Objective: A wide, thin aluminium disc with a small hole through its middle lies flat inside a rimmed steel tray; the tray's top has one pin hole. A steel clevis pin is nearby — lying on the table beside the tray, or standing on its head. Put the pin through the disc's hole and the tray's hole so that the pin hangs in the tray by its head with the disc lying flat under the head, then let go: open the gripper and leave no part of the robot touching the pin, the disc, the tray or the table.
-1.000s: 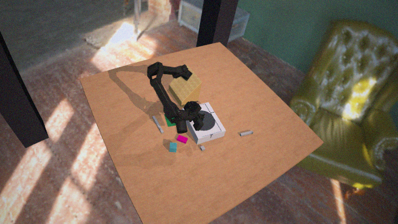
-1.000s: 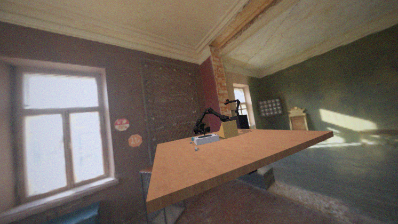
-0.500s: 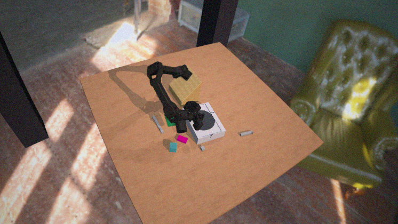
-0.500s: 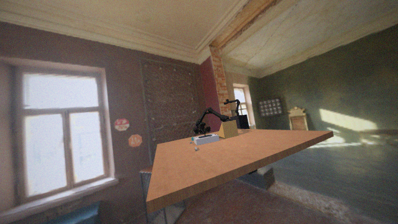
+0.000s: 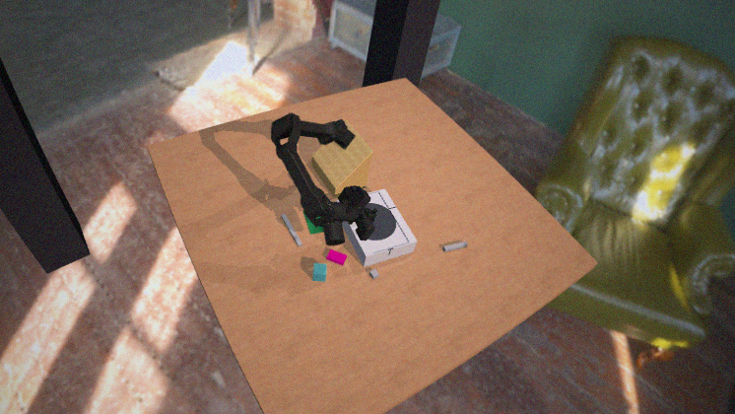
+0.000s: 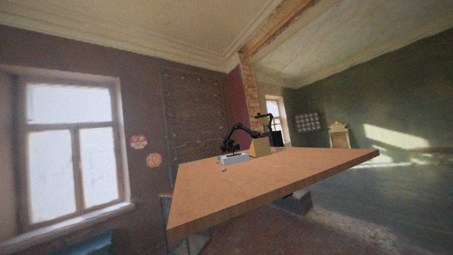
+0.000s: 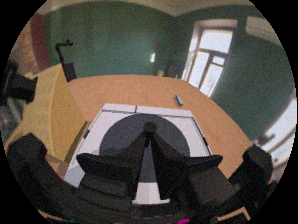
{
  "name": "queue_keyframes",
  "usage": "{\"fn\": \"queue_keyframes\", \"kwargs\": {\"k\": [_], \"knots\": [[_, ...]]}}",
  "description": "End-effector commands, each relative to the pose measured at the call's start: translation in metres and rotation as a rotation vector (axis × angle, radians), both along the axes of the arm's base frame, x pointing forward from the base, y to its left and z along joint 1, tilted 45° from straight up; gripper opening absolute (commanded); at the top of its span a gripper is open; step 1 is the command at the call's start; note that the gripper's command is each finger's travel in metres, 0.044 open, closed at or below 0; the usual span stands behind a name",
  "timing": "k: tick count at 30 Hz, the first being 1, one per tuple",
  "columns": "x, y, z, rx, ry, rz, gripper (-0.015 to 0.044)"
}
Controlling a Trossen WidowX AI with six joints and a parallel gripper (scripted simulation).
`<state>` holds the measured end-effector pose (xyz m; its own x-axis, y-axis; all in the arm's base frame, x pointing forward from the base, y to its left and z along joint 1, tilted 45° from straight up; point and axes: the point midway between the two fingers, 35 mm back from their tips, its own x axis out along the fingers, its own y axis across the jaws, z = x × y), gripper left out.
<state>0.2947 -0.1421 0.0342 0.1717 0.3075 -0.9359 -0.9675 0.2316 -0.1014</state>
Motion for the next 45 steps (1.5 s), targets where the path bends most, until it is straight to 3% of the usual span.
{"fn": "queue_keyframes", "kwargs": {"k": [1,45], "knots": [[-0.0026,0.0005,-0.0010,0.001,0.004,0.003,0.0000],[-0.0113,0.0026,-0.0021,0.001,0.004,0.003,0.0000]]}}
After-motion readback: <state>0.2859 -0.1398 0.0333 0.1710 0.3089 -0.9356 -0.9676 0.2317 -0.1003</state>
